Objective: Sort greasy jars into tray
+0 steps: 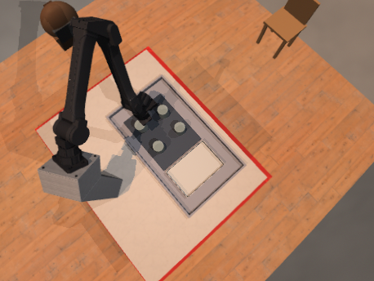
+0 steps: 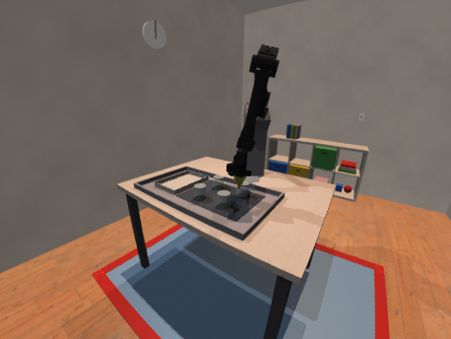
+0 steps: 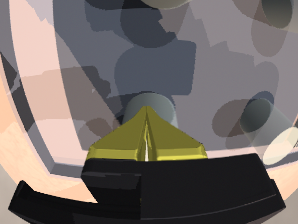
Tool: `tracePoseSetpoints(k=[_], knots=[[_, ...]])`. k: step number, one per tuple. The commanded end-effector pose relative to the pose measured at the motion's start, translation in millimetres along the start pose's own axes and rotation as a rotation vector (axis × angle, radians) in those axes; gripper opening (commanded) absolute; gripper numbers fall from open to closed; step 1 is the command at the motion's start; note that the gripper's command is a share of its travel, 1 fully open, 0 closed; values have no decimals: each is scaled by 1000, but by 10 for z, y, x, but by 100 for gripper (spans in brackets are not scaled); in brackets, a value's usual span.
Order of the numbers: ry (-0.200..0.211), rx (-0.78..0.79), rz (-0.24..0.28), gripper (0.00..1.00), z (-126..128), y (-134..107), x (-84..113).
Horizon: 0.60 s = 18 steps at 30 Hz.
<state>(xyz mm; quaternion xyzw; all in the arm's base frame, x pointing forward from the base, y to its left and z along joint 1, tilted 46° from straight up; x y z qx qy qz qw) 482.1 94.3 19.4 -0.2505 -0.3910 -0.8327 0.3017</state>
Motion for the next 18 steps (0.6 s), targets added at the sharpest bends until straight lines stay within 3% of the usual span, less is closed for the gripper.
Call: tracePoseSetpoints(k=[1, 18], knots=[[-23, -9, 64, 0, -96, -326, -3], [-23, -9, 64, 0, -101, -345, -1]])
Point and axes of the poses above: the point where the finger pads meet when closed, its own x axis back along the fingers, its own z axis across the jaws, y = z × x, the point moved 7 cm from there along x, back along the fingers, and after that the axes turned 15 degrees about -x, right-handed, at the moved point
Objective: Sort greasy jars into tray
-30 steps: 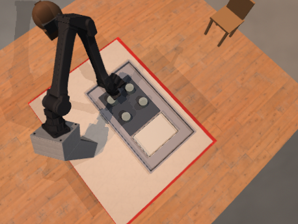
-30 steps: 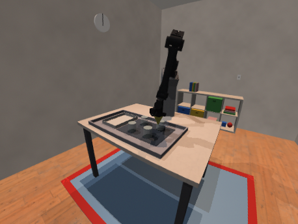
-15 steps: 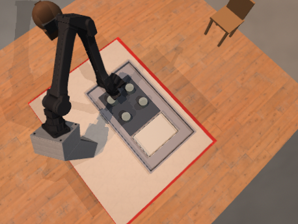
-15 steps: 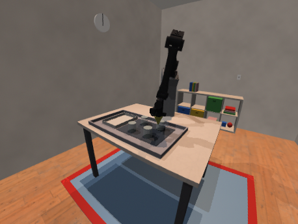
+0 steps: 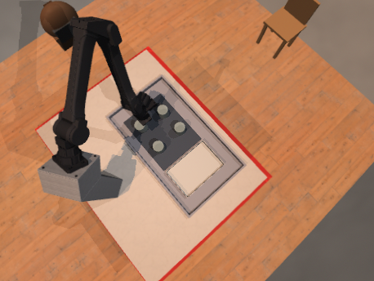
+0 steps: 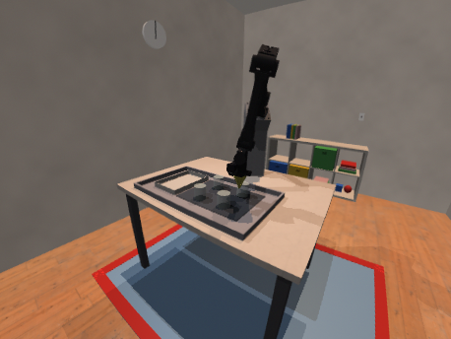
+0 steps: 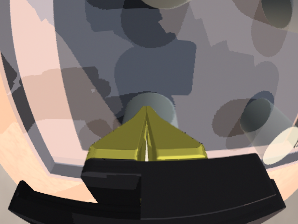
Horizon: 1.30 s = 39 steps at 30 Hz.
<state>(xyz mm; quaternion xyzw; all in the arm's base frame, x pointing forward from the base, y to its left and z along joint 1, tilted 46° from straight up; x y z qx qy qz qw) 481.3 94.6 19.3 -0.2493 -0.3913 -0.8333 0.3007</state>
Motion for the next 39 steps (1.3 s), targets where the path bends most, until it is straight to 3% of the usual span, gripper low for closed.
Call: tracePoseSetpoints(k=[1, 39], knots=[[-24, -9, 67, 0, -101, -339, -4], [-24, -9, 67, 0, -113, -383, -1]])
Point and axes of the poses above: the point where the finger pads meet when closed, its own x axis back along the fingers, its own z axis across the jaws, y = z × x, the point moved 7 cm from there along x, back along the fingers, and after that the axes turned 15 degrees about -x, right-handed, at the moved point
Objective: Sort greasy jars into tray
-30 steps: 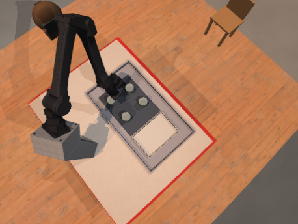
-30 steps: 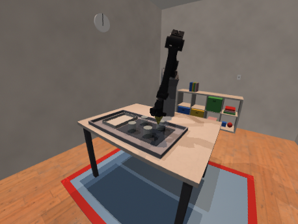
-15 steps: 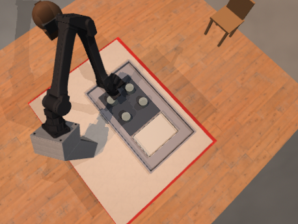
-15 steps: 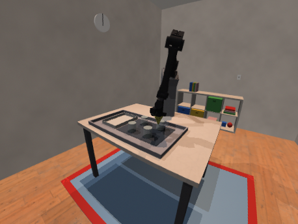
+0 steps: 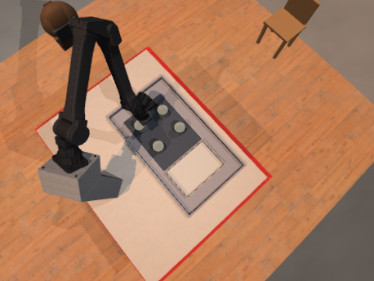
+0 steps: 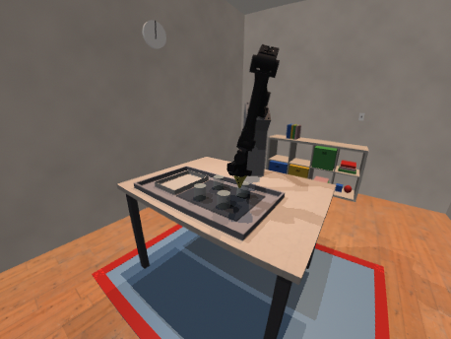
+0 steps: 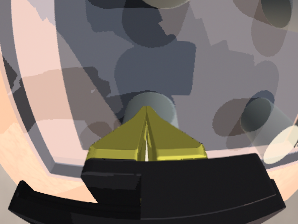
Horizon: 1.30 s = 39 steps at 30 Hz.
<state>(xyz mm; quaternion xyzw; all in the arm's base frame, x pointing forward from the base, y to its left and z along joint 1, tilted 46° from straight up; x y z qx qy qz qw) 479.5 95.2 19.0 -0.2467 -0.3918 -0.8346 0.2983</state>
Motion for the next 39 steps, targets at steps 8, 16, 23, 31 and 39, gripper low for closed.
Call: tracePoseSetpoints(k=[8, 16, 23, 31, 39], knots=[[-27, -9, 74, 0, -115, -375, -6], [-27, -9, 74, 0, -117, -384, -5], [-27, -9, 74, 0, -120, -393, -5], [-27, -9, 74, 0, -108, -347, -8], [-27, -9, 74, 0, -56, -145, -25]])
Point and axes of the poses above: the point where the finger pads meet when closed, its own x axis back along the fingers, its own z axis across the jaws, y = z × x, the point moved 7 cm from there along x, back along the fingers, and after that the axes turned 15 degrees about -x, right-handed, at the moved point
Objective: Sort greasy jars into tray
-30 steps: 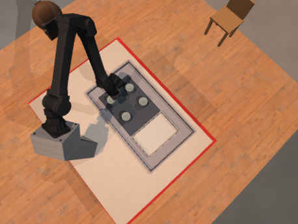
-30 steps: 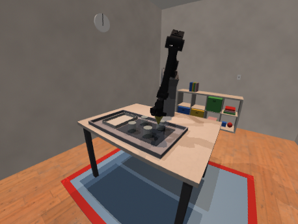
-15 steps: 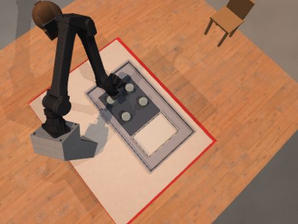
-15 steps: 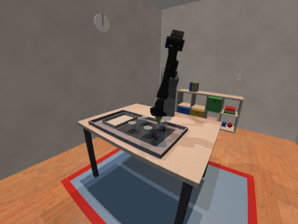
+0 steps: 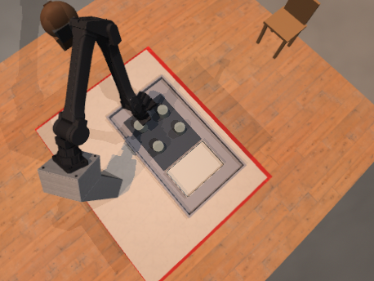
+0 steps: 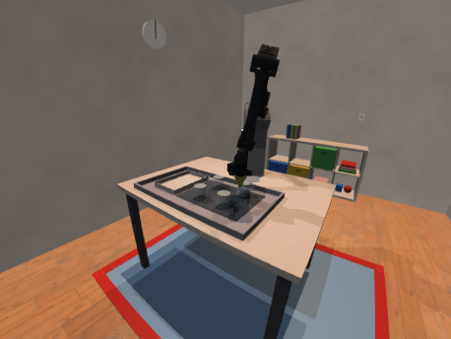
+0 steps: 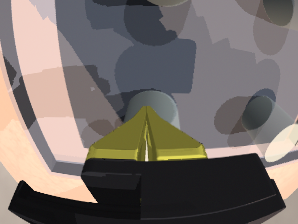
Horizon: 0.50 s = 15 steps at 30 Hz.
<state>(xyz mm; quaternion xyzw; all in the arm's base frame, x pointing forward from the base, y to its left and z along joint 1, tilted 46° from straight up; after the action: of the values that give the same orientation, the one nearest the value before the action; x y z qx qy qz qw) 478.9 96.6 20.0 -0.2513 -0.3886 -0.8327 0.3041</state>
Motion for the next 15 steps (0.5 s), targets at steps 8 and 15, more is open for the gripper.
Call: tracePoseSetpoints(k=[8, 15], knots=[[-25, -6, 58, 0, -33, 13, -43], [-25, -6, 58, 0, 13, 190, -55]])
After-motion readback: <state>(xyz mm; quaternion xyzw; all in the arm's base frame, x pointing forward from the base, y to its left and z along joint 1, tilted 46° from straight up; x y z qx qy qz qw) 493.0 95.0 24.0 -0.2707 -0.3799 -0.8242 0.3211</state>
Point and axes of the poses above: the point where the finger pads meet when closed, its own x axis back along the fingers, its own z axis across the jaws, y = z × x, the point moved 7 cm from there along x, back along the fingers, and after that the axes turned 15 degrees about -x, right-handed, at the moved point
